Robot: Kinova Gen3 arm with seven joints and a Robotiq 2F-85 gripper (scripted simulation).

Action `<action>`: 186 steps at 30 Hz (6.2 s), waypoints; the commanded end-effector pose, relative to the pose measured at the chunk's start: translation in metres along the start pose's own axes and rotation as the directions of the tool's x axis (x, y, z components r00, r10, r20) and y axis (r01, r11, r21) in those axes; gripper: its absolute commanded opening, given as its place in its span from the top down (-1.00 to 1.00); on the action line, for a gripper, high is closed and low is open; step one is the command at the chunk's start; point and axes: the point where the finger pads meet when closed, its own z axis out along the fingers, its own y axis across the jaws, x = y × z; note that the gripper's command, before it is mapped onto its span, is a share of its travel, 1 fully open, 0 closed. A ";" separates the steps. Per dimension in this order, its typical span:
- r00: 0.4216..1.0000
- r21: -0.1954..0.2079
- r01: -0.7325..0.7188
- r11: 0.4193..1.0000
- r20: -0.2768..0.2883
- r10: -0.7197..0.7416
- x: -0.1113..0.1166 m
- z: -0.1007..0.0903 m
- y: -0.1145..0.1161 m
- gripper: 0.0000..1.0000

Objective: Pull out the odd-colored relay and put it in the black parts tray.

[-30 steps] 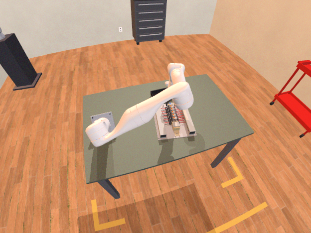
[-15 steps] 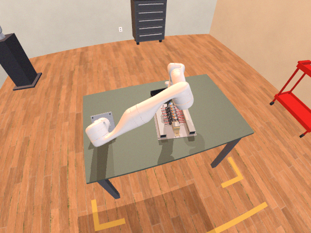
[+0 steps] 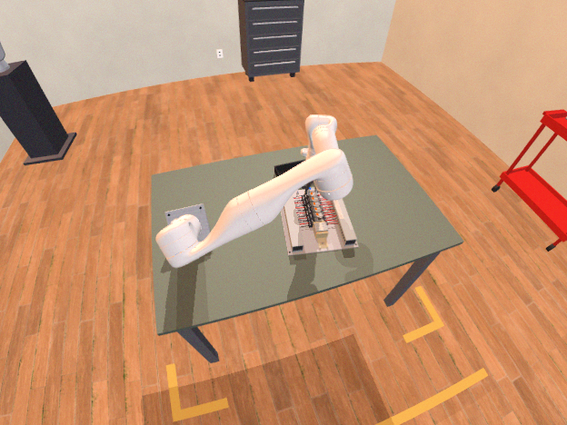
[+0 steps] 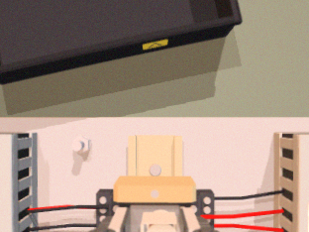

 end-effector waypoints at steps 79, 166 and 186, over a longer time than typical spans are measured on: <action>1.000 0.019 0.000 1.000 -0.001 0.000 0.000 -0.001 0.001 1.00; 1.000 0.042 0.000 0.999 -0.001 0.000 0.000 -0.002 0.002 1.00; 1.000 0.003 0.000 1.000 -0.001 0.000 0.000 -0.002 0.001 1.00</action>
